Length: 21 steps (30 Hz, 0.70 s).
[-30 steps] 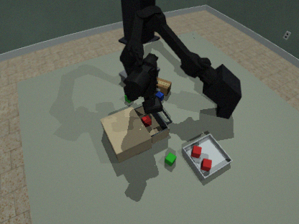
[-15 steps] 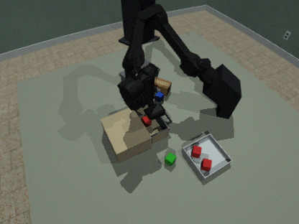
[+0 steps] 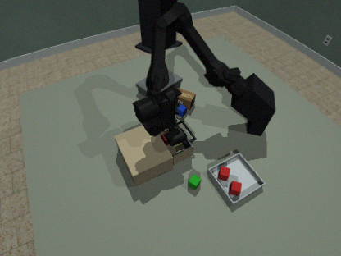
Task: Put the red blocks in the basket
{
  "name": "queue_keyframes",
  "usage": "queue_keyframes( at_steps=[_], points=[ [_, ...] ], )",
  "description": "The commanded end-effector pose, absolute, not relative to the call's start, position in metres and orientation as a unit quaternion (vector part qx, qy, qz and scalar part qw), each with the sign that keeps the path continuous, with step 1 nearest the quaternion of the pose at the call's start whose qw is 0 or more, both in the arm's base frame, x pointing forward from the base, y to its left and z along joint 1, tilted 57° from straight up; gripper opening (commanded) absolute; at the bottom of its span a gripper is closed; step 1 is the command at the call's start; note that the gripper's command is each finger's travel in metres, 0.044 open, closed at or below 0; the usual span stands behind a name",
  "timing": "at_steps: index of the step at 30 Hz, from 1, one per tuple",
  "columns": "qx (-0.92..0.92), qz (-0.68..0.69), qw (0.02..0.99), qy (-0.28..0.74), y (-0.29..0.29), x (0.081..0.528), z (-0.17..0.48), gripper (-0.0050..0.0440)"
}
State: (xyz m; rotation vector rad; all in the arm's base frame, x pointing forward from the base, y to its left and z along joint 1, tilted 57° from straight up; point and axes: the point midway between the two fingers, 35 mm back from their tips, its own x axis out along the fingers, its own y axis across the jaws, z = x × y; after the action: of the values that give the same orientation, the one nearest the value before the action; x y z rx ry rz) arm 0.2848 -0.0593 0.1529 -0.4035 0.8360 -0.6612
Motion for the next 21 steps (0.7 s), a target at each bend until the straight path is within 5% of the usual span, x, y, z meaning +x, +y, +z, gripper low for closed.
queue_keyframes(
  at_steps=[1, 18, 19, 21],
  points=[
    [-0.193, -0.313, 0.84, 0.399, -0.066, 0.288, 0.146, 0.0262],
    [-0.193, -0.313, 0.84, 0.399, -0.081, 0.298, 0.134, 0.0262],
    [-0.193, -0.313, 0.84, 0.399, -0.081, 0.298, 0.134, 0.0],
    [-0.193, -0.313, 0.84, 0.399, -0.081, 0.298, 0.134, 0.0]
  ],
)
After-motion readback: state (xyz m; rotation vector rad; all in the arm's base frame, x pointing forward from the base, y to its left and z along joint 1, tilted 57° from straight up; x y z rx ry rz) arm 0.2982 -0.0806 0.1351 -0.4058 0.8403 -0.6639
